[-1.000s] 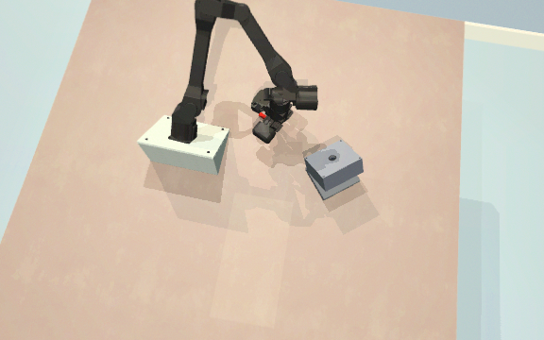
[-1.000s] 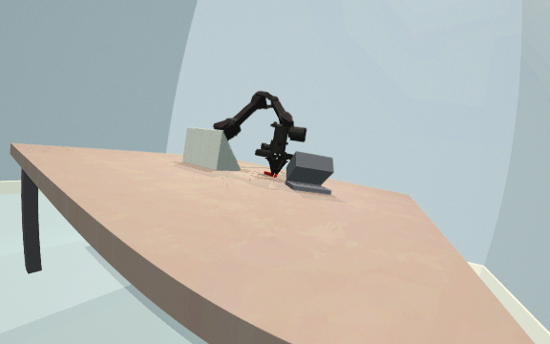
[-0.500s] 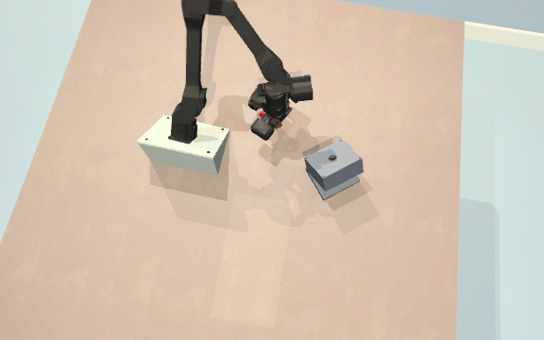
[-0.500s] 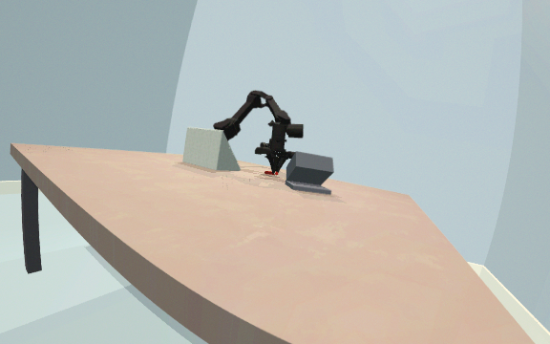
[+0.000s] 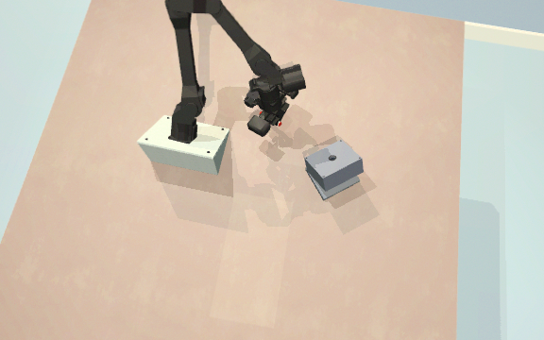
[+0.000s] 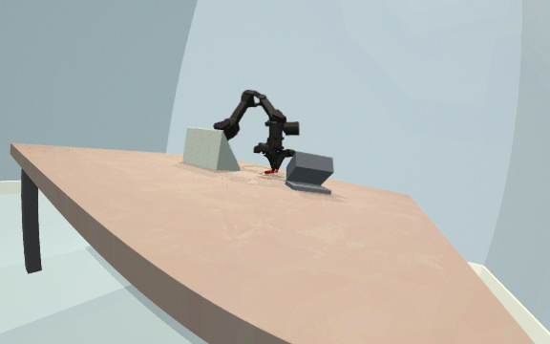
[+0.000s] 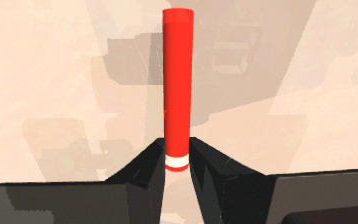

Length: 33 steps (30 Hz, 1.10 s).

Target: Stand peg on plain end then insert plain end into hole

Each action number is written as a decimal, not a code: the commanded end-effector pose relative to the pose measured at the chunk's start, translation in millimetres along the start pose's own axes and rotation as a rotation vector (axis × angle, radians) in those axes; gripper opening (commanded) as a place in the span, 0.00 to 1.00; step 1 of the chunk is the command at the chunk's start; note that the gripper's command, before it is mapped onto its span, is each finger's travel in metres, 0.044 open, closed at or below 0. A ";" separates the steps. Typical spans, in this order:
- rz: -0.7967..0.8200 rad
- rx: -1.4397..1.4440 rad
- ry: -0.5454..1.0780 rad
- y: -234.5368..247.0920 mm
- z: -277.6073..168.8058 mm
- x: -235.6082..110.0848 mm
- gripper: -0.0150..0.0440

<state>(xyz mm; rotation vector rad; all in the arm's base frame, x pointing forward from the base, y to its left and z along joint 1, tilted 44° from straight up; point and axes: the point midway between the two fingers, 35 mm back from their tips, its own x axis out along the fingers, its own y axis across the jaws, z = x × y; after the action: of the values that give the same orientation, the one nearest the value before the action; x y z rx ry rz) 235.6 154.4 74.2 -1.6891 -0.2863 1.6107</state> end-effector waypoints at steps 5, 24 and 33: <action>0.006 0.006 0.063 2.4 4.0 -3.0 0.34; 0.006 0.006 0.228 2.1 11.5 -13.4 0.34; 0.006 0.006 0.305 1.9 15.7 -17.9 0.34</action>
<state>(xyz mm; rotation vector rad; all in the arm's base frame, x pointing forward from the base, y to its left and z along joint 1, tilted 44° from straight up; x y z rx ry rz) 220.0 148.5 89.6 -1.8899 -0.1423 1.3484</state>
